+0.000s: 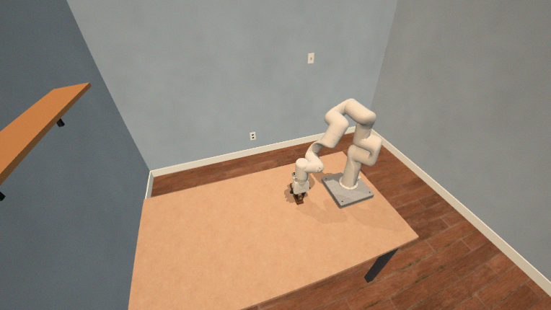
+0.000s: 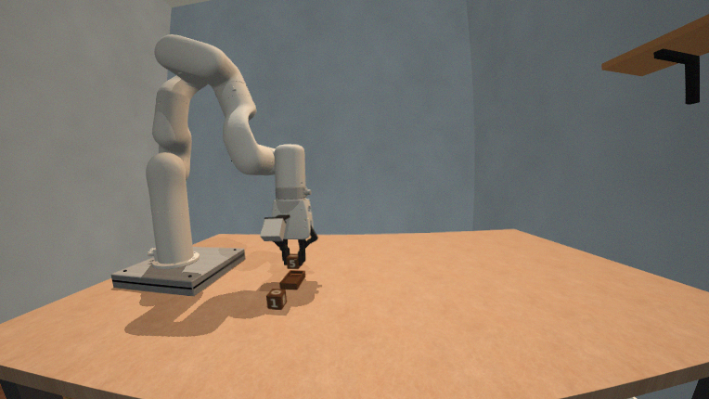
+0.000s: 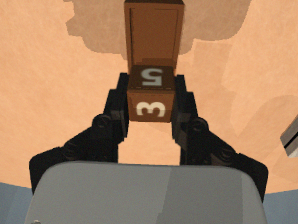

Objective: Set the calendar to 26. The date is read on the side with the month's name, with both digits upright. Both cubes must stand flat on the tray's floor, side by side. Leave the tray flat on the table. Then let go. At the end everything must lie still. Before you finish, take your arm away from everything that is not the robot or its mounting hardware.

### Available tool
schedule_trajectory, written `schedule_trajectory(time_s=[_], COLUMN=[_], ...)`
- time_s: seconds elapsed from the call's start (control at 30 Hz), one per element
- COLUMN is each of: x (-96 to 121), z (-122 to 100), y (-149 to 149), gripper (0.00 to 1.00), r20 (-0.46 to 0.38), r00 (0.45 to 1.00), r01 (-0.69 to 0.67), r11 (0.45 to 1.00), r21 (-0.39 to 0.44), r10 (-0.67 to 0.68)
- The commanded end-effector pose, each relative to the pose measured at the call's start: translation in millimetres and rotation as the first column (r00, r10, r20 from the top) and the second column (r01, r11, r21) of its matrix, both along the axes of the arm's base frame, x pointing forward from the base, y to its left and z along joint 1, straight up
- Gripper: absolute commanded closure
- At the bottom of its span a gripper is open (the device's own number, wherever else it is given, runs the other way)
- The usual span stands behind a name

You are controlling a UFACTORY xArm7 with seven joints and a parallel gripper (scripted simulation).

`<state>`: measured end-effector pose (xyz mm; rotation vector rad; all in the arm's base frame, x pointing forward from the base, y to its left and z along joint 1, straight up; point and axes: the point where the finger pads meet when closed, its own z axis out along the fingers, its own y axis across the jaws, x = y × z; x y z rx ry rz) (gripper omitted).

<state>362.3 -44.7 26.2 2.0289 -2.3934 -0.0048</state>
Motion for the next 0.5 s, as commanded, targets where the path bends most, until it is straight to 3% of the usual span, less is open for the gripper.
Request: schedule_trajectory(time_s=[0.0, 0.47], x=[1.5, 1.5], z=[-2.9, -11.8], y=[-0.1, -0.1], gripper=[0.71, 0.71], r20=[0.003, 0.003], r00=[1.000, 1.000], r01=[0.000, 0.000], r11=[1.000, 1.000], r21=[0.001, 0.001], r10=[0.000, 0.000])
